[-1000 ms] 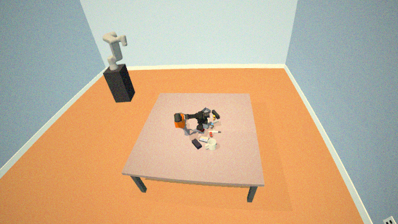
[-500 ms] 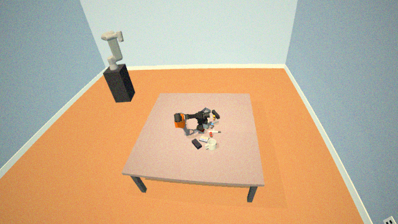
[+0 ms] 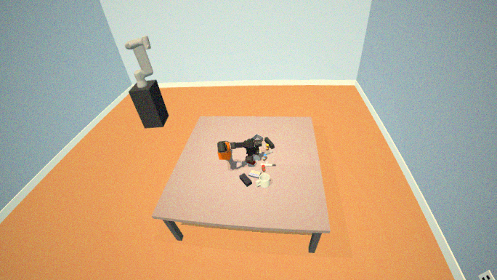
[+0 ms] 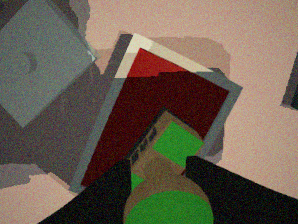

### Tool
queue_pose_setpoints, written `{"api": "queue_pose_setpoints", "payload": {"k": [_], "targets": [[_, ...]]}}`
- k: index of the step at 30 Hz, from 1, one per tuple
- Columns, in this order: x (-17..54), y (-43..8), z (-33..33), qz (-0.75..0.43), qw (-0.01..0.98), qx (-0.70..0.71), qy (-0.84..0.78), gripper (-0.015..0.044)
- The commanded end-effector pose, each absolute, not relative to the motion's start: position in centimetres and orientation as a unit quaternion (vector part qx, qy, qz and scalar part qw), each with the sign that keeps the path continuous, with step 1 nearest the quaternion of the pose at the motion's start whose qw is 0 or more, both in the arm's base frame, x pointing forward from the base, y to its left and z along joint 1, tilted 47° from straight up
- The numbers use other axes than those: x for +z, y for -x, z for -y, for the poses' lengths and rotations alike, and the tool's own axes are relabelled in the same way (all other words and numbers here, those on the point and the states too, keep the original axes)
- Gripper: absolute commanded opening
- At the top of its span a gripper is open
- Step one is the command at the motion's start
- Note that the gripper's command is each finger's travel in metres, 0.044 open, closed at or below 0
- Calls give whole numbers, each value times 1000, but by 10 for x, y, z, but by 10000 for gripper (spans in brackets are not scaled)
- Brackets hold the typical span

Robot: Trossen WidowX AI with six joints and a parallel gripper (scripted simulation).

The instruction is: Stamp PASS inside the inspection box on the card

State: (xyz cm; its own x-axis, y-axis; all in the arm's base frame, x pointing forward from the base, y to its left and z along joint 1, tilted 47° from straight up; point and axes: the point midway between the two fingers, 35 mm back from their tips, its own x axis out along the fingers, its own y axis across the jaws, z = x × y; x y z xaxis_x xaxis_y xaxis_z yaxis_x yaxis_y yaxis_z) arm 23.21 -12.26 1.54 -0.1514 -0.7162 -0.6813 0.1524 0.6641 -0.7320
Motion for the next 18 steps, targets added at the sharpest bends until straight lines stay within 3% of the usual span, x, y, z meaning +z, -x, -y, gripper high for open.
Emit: {"api": "queue_pose_setpoints", "payload": {"k": [1,18], "targets": [[17,-234,121,-670,619,-353,209,0],[33,-239,103,-670,620,-351,208,0]]}}
